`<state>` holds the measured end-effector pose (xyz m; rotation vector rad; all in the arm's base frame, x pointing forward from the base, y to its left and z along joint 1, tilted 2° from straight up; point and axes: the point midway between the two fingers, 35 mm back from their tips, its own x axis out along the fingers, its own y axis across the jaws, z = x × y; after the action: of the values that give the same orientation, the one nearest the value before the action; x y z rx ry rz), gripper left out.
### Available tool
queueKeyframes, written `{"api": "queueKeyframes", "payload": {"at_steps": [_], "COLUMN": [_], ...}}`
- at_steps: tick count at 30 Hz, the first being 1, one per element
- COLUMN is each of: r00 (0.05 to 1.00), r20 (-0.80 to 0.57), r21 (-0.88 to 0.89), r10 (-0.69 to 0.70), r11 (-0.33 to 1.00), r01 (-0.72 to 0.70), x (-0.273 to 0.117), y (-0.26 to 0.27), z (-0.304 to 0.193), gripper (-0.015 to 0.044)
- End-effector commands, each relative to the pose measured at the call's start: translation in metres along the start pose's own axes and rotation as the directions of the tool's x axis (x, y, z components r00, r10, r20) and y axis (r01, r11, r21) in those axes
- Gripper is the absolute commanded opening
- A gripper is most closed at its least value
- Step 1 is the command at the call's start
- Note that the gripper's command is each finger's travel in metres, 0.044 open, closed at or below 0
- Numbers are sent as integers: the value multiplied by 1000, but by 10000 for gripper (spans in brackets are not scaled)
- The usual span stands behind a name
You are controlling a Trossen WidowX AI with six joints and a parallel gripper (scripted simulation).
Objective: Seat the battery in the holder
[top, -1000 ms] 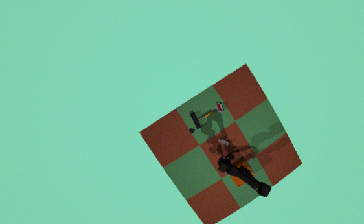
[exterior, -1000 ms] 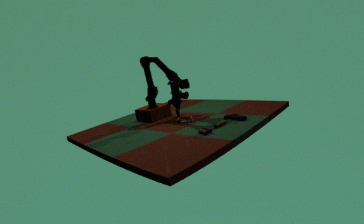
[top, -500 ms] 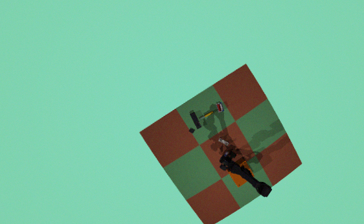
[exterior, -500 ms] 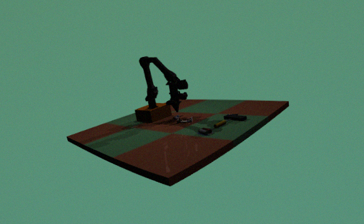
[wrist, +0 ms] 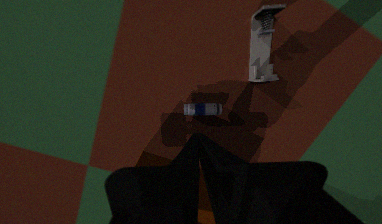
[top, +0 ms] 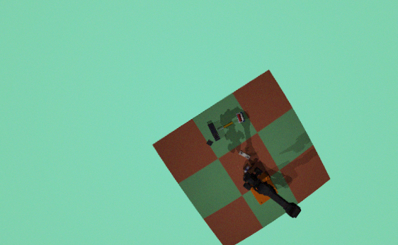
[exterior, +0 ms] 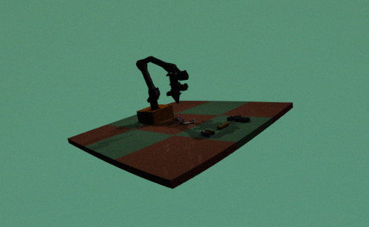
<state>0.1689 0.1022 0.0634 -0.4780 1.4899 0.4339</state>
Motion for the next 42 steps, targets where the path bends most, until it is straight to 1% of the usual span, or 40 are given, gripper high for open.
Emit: {"api": "queueKeyframes", "payload": {"at_steps": [1,9,11,14,16,18,20,22,25,26,27,42], "r00": [1000,1000,1000,1000,1000,1000,1000,1000,1000,1000,1000,1000], "r20": [-6,-9,-8,-7,-6,-6,-6,-7,-7,-7,-7,-7], "r21": [-3,0,68,355,542,705,837,932,997,1000,1000,1000], "r10": [-2,0,0,1,0,0,-1,-2,-3,-4,-4,-4], "r11": [1000,1000,998,935,840,709,547,361,75,25,8,8], "r01": [2,0,0,2,3,5,6,7,7,7,7,7], "x": [-7,-3,-1,12,21,30,39,48,60,62,62,62], "y": [-1,0,-1,-5,-8,-11,-14,-16,-20,-21,-21,-21], "z": [-2,-2,-2,0,0,1,0,-1,-2,-3,-3,-3], "gripper": [0,0,53,131,184,227,227,227,227,227,227,227]}}
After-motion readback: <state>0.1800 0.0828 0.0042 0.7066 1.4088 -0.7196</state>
